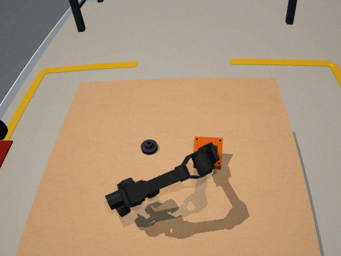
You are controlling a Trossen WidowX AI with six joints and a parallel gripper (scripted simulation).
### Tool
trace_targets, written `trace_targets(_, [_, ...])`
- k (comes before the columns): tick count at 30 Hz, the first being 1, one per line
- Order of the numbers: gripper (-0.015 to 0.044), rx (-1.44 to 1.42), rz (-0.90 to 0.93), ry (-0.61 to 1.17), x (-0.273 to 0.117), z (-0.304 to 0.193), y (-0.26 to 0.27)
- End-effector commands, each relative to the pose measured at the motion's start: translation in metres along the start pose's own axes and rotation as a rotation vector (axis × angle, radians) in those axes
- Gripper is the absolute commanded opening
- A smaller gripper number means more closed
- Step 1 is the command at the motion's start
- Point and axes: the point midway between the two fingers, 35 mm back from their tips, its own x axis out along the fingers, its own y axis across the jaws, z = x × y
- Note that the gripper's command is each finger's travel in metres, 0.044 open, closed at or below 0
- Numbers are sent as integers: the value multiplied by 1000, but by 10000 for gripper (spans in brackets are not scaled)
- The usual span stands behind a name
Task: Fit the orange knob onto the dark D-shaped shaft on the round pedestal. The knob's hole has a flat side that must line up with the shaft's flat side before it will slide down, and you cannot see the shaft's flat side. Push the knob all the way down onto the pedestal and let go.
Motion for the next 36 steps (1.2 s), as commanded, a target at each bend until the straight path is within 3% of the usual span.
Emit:
trace_targets(1, [440,777,-203,-22,4,64,-29])
trace_targets(5, [440,1067,-272,-43,1,85,-42])
trace_targets(15, [440,1067,-272,-43,3,85,-42])
trace_targets(19, [440,1067,-272,-42,23,80,-40])
trace_targets(36, [440,1067,-272,-41,43,74,-38])
